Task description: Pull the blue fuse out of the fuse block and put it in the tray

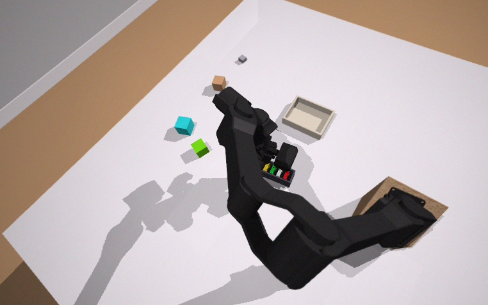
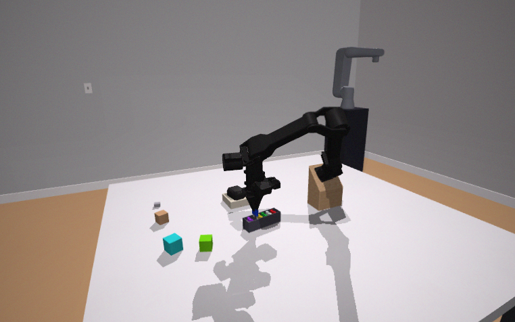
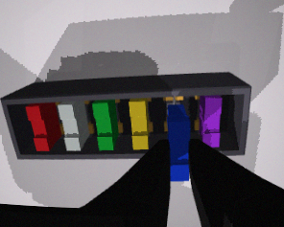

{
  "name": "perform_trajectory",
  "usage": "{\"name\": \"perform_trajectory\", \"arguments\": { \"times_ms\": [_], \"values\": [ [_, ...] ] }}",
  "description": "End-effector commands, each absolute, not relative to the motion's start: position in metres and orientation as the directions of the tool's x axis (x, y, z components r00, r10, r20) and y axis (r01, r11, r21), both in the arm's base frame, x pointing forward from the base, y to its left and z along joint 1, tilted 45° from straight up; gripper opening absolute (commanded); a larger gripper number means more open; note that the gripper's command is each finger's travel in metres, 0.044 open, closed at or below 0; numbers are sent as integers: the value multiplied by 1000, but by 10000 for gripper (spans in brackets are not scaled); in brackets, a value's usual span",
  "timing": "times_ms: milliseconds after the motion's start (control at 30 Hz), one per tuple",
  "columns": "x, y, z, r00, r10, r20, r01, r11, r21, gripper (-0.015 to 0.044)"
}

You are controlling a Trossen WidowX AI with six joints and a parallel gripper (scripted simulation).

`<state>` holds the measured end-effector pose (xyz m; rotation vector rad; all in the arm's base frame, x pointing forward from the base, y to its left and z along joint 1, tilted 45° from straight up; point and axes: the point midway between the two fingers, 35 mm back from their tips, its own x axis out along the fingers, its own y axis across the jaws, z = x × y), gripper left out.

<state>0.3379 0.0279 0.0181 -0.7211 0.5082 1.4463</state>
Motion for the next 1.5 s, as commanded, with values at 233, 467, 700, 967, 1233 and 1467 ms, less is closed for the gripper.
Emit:
{"name": "perform_trajectory", "arguments": {
  "times_ms": [233,467,700,967,1233,1467],
  "values": [
    [338,23,23,82,701,-708,-990,-24,-139,0],
    [338,18,28,82,701,-709,-990,-24,-139,0],
    [337,10,36,82,701,-709,-990,-24,-138,0],
    [337,4,36,82,699,-710,-990,-24,-138,0],
    [339,-36,3,85,686,-722,-990,-21,-137,0],
    [335,-71,-29,85,680,-728,-991,-21,-136,0]
  ]
}}
